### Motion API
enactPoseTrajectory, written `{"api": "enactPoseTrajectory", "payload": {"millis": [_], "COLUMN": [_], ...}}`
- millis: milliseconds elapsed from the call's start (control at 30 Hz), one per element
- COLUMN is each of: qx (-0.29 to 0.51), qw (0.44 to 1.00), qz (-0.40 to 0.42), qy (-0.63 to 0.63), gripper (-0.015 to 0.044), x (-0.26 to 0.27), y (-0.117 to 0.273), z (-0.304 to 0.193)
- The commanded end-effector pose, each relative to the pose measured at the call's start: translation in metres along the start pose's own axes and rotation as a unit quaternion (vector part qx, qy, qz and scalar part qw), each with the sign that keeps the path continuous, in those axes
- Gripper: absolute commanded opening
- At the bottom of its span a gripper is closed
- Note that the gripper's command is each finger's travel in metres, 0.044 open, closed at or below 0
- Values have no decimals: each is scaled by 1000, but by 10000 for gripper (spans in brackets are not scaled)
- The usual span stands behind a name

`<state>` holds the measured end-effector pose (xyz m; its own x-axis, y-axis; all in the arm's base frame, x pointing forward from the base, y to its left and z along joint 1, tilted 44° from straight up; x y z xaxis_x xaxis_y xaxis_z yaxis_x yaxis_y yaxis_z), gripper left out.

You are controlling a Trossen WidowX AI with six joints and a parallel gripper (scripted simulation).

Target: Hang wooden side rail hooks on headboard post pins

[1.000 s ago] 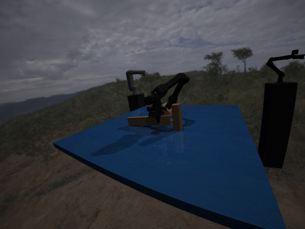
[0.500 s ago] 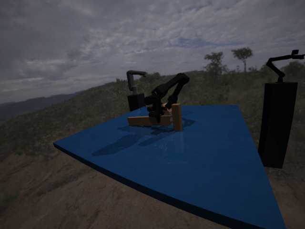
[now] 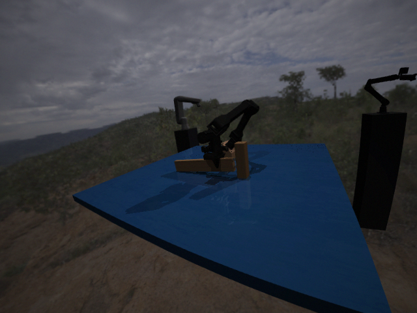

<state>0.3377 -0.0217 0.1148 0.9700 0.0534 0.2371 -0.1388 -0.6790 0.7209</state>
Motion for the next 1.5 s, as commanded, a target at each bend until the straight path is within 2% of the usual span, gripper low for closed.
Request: {"api": "enactPoseTrajectory", "payload": {"millis": [0,1467], "qx": [-1,-1], "qw": [1000,1000], "qz": [4,4], "qy": [-2,-2], "gripper": [0,0], "x": [1,2], "y": [2,3], "z": [-1,-5]}}
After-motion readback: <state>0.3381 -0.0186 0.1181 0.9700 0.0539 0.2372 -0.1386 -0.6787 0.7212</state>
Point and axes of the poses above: the point midway between the two fingers, 35 mm back from their tips, its own y axis back along the fingers, its own x axis across the jaws, z = x × y, the point moved 6 cm from there along y, back along the fingers, and after that the axes turned 14 degrees about y, right-handed, at the moved point
